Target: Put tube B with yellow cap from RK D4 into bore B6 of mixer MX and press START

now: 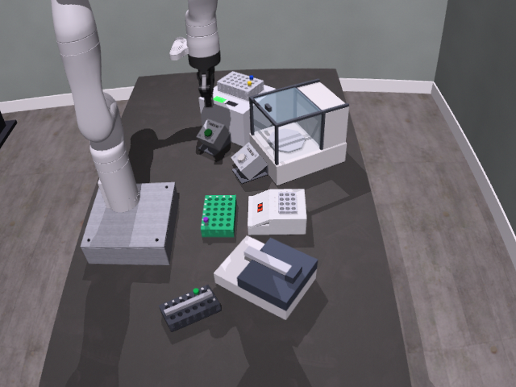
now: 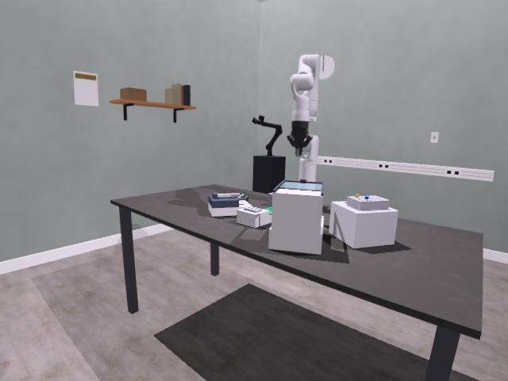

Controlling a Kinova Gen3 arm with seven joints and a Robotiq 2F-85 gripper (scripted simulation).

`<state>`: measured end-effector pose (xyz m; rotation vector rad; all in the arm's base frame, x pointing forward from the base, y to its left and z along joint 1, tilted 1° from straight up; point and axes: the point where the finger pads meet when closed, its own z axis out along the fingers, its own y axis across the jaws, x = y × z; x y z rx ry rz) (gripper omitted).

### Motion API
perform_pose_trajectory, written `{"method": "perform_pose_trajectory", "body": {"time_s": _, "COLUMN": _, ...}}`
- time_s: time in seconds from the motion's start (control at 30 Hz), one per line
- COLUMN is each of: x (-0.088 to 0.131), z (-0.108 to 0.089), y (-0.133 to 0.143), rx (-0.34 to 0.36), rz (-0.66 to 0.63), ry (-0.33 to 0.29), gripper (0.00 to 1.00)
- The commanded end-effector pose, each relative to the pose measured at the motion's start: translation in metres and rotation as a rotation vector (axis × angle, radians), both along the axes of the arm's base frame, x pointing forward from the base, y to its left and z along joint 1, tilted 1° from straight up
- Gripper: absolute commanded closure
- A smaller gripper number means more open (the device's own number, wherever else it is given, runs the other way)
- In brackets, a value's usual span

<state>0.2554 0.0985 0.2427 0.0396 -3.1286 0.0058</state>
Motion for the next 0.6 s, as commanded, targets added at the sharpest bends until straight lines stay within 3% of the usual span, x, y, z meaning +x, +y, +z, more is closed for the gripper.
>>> {"method": "perform_pose_trajectory", "body": {"time_s": 0.0, "x": 0.001, "z": 0.0, "y": -0.003, "rx": 0.001, "rz": 0.001, "ry": -0.001, "gripper": 0.9}}
{"method": "perform_pose_trajectory", "body": {"time_s": 0.57, "x": 0.014, "z": 0.0, "y": -0.052, "rx": 0.001, "rz": 0.001, "ry": -0.001, "gripper": 0.9}}
